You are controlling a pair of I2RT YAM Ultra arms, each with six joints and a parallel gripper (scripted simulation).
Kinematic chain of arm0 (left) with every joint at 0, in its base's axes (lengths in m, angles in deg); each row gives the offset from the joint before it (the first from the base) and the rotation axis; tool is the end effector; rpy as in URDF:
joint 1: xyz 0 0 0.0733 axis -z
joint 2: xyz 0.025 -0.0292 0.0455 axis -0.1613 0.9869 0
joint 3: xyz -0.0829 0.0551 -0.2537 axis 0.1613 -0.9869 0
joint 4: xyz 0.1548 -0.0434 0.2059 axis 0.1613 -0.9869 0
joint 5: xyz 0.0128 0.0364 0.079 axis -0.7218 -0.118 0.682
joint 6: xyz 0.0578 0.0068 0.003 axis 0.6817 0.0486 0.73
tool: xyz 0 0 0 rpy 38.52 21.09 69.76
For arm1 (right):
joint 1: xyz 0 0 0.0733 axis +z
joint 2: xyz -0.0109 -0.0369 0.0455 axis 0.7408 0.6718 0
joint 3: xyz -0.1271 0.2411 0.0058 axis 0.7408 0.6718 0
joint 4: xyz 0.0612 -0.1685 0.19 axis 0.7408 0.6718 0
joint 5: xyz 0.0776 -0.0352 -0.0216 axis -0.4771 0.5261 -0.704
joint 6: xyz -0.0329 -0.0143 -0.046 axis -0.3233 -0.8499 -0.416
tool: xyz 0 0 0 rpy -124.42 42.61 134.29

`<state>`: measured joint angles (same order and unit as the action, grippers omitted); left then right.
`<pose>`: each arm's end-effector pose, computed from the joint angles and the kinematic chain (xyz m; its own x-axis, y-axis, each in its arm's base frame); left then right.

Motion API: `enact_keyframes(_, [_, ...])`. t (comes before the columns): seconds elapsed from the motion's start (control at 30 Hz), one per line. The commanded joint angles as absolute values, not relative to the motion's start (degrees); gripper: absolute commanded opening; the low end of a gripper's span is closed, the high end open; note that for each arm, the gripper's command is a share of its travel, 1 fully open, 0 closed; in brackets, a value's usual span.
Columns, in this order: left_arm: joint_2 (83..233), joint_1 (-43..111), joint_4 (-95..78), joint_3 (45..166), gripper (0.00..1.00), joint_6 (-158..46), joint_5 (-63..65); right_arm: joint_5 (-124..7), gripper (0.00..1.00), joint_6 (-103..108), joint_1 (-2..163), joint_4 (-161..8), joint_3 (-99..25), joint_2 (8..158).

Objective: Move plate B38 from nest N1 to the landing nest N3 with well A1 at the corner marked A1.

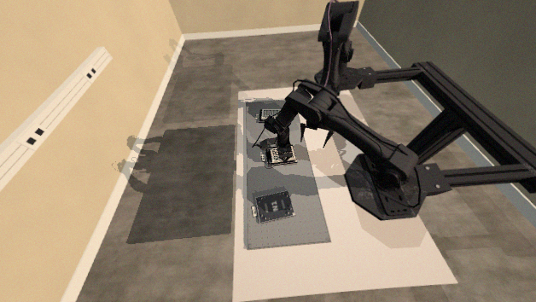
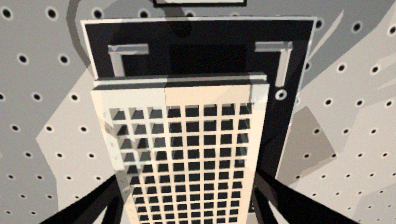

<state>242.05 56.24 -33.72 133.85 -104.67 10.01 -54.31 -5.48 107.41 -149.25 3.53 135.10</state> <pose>0.2898 -0.3021 -0.1411 -0.9983 -0.0502 -0.0312 -0.0540 0.9890 0.1375 0.1531 0.2632 -0.0152 -0.1629 -0.5563 -0.8149 -0.8957 0.4296 -0.1142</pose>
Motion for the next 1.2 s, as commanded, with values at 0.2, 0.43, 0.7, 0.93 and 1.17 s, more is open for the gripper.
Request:
enact_keyframes(0.2, [239.64, 57.06, -34.89, 136.48, 0.82, -104.55, 10.59, -54.75, 1.00, -5.83, 107.58, -149.41, 4.06, 133.54])
enact_keyframes(0.43, [239.65, 57.06, -34.90, 136.50, 0.82, -104.55, 10.59, -54.75, 1.00, -5.83, 107.58, -149.41, 4.06, 133.54])
enact_keyframes(0.7, [240.22, 56.69, -34.26, 135.96, 0.82, -104.64, 10.16, -54.75, 1.00, -5.83, 107.58, -149.41, 4.06, 133.54])
enact_keyframes(0.93, [242.44, 56.36, -33.28, 136.54, 0.82, -104.06, 10.56, -54.75, 1.00, -5.83, 107.58, -149.41, 4.06, 133.54])
enact_keyframes(1.17, [244.72, 55.68, -31.61, 138.02, 0.82, -103.67, 10.44, -54.75, 1.00, -5.83, 107.58, -149.41, 4.06, 133.54])
